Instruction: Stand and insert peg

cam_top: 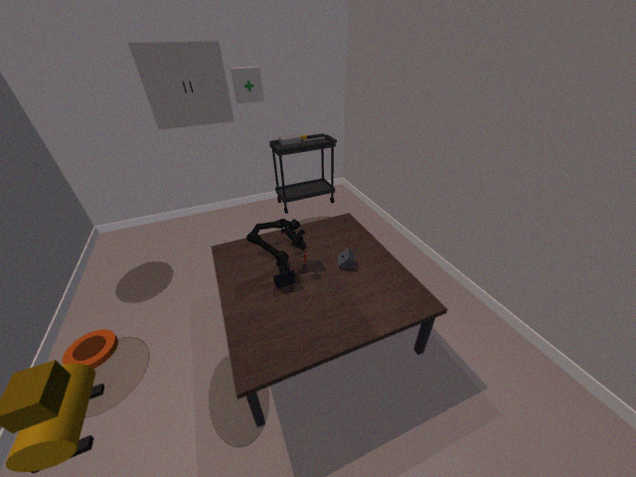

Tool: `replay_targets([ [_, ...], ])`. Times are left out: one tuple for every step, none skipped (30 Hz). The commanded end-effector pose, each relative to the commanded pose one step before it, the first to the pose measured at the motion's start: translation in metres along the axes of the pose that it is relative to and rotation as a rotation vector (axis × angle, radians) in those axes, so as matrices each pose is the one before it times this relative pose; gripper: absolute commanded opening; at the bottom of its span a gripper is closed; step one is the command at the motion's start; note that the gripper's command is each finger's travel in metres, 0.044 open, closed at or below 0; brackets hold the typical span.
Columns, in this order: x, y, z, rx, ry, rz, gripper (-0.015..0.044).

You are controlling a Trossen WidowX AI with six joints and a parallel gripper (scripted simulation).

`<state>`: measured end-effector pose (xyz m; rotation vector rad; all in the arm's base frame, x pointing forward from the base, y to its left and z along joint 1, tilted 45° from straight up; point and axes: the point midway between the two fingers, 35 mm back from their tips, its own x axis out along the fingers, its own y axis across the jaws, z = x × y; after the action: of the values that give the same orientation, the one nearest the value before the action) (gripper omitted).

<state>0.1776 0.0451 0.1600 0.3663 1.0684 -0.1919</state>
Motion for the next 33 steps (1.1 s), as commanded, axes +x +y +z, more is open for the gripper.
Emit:
replay_targets([
  [0.00425, 0.00215, -0.00556, -0.0317, 0.13059, 0.00778, 0.044],
  [0.00124, 0.00053, -0.00141, -0.0055, 0.03293, 0.00485, 0.044],
  [0.00116, 0.0006, -0.0013, -0.0047, 0.03264, 0.00616, 0.044],
  [0.00108, 0.00066, -0.00118, -0.0039, 0.03228, 0.00747, 0.044],
  [0.00099, 0.00072, -0.00106, -0.0031, 0.03186, 0.00879, 0.044],
  [0.00089, 0.00079, -0.00093, -0.0023, 0.03138, 0.01012, 0.044],
  [0.00079, 0.00085, -0.0008, -0.0016, 0.03084, 0.01143, 0.044],
  [0.00069, 0.00091, -0.00067, -0.0008, 0.03023, 0.01275, 0.044],
  [0.00058, 0.00097, -0.00053, -0.0002, 0.02957, 0.01405, 0.044],
  [0.00045, 0.00098, -0.00038, 0.0005, 0.02748, 0.01458, 0.044],
  [0.00035, 0.00104, -0.00025, 0.001, 0.02677, 0.01574, 0.044],
  [0.00024, 0.00109, -0.00011, 0.0016, 0.02601, 0.01688, 0.044],
  [0.00013, 0.00115, 0.00002, 0.0021, 0.02521, 0.018, 0.044],
  [0.00001, 0.0012, 0.00016, 0.0026, 0.02436, 0.0191, 0.044],
  [-0.0001, 0.00125, 0.0003, 0.003, 0.02346, 0.02018, 0.044],
  [-0.00022, 0.00131, 0.00044, 0.0035, 0.02252, 0.02124, 0.044],
  [-0.00034, 0.00136, 0.00058, 0.0039, 0.02153, 0.02226, 0.044],
  [-0.00047, 0.00141, 0.00072, 0.0043, 0.02051, 0.02326, 0.044],
  [-0.0006, 0.00146, 0.00087, 0.0046, 0.01945, 0.02423, 0.044],
  [-0.00072, 0.0015, 0.00102, 0.0049, 0.0183, 0.02509, 0.044],
  [-0.00086, 0.00155, 0.00117, 0.0052, 0.01722, 0.02606, 0.044],
  [-0.00099, 0.0016, 0.00132, 0.0055, 0.01606, 0.02692, 0.044],
  [-0.00113, 0.00165, 0.00148, 0.0057, 0.01486, 0.02775, 0.044],
  [-0.00126, 0.00169, 0.00163, 0.006, 0.01364, 0.02853, 0.044],
  [-0.0014, 0.00174, 0.00179, 0.0062, 0.01239, 0.02928, 0.044],
  [-0.00154, 0.00179, 0.00195, 0.0063, 0.01112, 0.02999, 0.044],
  [-0.00167, 0.00182, 0.0021, 0.0064, 0.0098, 0.03056, 0.044],
  [-0.00143, 0.0015, 0.00179, 0.0052, 0.0069, 0.02488, 0.044],
  [-0.0009, 0.00092, 0.00112, 0.0032, 0.00374, 0.01511, 0.044],
  [-0.00031, 0.00031, 0.00038, 0.0011, 0.00118, 0.00507, 0.044],
  [0.0, 0.0, 0.0, 0.0, 0.0, 0.0, 0.044],
  [0.0, 0.0, 0.0, 0.0, 0.0, 0.0, 0.044],
  [0.0, 0.0, 0.0, 0.0, 0.0, 0.0, 0.044],
])
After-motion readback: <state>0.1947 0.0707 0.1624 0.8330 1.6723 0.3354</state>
